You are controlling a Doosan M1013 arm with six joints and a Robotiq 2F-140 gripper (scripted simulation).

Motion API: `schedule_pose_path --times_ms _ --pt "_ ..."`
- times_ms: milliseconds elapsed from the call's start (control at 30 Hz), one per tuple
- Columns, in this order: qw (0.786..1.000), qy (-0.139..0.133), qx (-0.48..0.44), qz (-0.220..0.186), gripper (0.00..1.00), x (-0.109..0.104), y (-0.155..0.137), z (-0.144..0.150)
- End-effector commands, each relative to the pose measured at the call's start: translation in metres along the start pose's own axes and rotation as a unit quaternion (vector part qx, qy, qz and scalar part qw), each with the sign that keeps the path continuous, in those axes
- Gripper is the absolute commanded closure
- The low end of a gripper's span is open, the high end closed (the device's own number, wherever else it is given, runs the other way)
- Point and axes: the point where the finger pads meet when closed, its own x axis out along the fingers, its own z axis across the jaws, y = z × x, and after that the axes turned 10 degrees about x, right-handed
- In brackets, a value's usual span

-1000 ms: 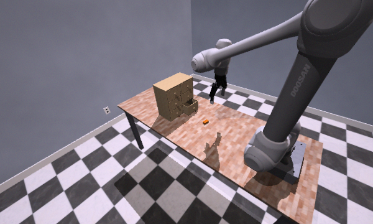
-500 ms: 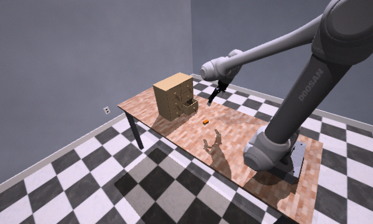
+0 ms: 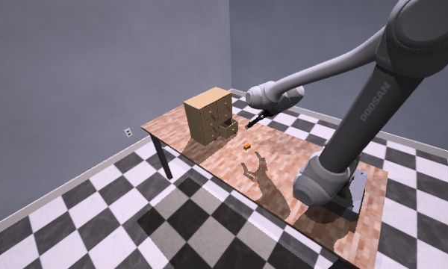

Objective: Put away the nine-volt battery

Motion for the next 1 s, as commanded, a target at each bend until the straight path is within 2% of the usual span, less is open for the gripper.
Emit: schedule_pose_path --times_ms 0,333,433,600,667,800,967 --pt "0.999 0.036 -0.001 0.025 0.00 0.005 0.000 -0.003" --pt "0.997 0.040 0.000 0.062 0.00 0.014 0.001 -0.002" --pt "0.995 0.044 0.001 0.085 0.00 0.019 0.002 -0.002" --pt "0.986 0.056 0.003 0.155 0.00 0.036 0.003 -0.003" --pt "0.986 0.056 0.003 0.155 0.00 0.036 0.003 -0.003" --pt "0.978 0.063 0.004 0.198 0.00 0.046 0.004 -0.004" --pt "0.970 0.069 0.005 0.231 0.00 0.054 0.005 -0.004"
